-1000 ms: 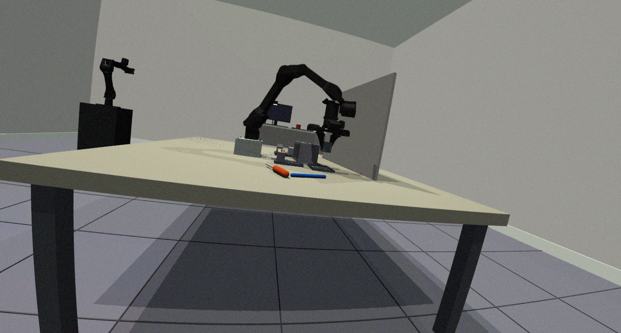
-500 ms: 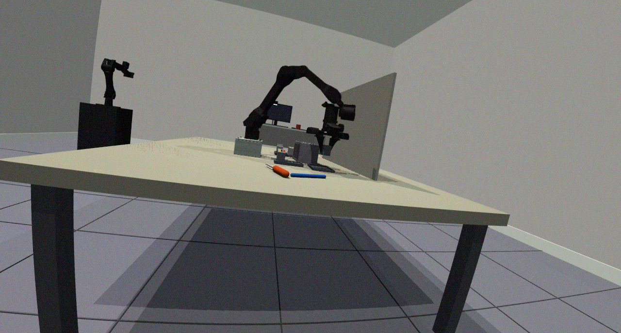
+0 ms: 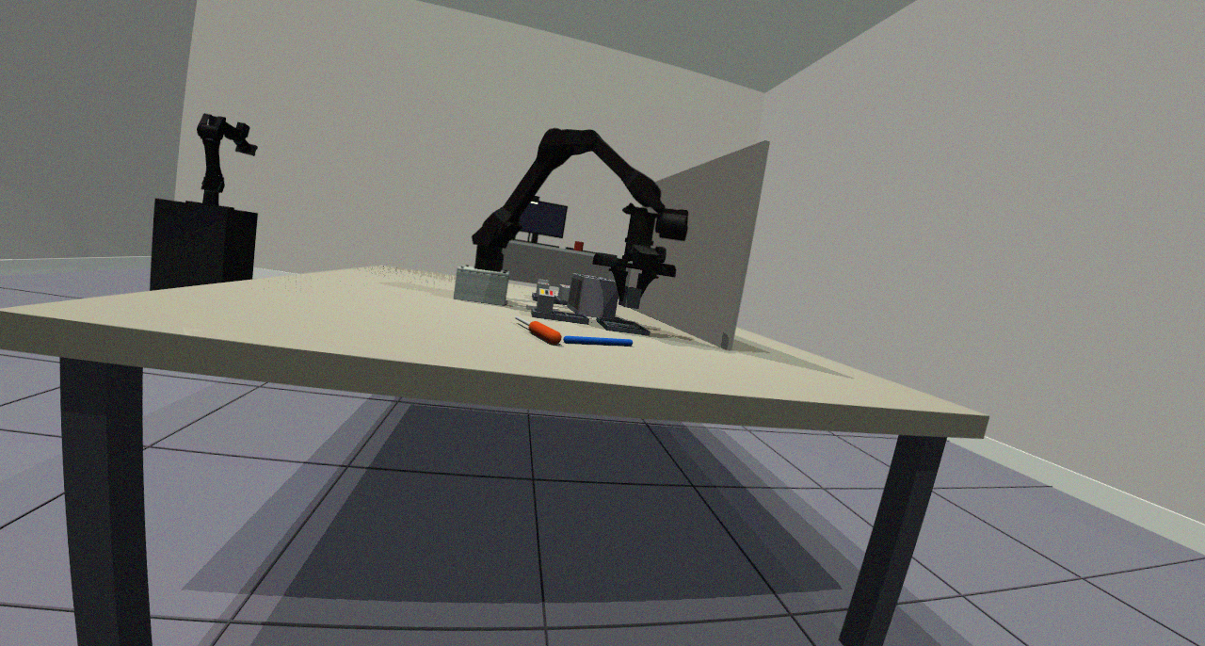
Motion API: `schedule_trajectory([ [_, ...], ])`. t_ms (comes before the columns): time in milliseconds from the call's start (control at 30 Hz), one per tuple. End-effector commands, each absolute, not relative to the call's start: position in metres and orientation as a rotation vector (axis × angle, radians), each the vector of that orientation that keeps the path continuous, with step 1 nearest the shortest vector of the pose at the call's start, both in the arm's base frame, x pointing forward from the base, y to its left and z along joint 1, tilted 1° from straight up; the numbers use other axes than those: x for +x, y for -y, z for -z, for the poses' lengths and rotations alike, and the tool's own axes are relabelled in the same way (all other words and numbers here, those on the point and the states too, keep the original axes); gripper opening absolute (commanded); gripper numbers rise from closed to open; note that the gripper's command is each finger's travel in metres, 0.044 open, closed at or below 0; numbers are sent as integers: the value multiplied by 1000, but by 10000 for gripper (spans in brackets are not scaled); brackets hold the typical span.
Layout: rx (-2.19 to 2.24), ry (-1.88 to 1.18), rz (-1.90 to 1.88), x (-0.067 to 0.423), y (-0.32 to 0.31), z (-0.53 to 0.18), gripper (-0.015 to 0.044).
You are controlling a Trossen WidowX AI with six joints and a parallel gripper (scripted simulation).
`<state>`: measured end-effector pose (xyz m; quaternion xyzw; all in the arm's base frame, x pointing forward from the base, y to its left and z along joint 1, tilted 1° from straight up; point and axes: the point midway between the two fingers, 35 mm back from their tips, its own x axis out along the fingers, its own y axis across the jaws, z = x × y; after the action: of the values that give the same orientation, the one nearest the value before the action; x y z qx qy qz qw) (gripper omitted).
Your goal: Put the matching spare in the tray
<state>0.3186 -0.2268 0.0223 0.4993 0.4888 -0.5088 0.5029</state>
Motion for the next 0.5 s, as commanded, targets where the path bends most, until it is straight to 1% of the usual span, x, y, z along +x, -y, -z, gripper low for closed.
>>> schedule_trajectory([
  [0,1211,-1184,1230,318,226,-17,0],
  [467,1211,-1185,1230,316,225,-4,0],
])
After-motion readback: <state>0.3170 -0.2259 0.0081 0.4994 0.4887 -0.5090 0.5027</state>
